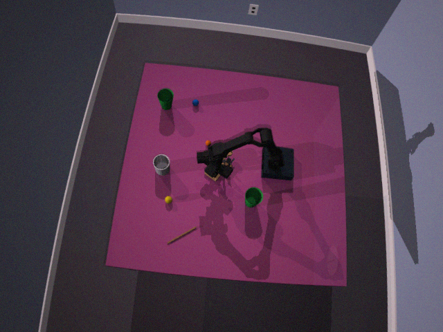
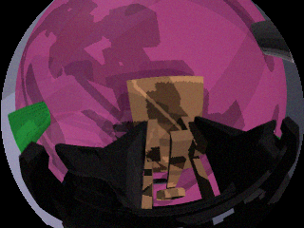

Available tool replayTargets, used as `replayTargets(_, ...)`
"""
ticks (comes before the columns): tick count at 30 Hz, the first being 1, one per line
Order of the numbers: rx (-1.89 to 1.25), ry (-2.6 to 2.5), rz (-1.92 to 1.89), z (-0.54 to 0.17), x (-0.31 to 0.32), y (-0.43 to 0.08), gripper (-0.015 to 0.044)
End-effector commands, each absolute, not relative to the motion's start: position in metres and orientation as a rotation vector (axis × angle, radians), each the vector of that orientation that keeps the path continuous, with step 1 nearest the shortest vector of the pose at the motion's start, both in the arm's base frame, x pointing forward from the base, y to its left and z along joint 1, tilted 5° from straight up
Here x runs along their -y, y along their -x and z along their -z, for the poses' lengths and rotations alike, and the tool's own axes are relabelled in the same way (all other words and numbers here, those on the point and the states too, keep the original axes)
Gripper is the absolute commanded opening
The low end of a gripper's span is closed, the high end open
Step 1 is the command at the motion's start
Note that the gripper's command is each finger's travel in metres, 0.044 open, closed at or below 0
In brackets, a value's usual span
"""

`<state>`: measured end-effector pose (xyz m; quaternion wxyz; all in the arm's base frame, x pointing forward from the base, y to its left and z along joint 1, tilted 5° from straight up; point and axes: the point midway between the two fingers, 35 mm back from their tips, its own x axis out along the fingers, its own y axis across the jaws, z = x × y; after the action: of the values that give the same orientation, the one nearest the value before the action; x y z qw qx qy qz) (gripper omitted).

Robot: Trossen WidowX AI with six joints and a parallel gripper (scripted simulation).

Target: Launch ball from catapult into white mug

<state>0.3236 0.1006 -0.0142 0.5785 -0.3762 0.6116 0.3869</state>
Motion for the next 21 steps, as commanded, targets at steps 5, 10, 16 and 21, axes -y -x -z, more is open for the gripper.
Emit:
replayTargets(5, -1.43, 0.879, -0.905, 0.014, -0.1, -0.324, 0.0026)
replayTargets(10, -1.43, 0.879, -0.905, 0.014, -0.1, -0.324, 0.0157)
replayTargets(16, -1.43, 0.879, -0.905, 0.014, -0.1, -0.324, 0.0315)
replayTargets(21, -1.43, 0.879, -0.905, -0.026, -0.102, -0.33, 0.044)
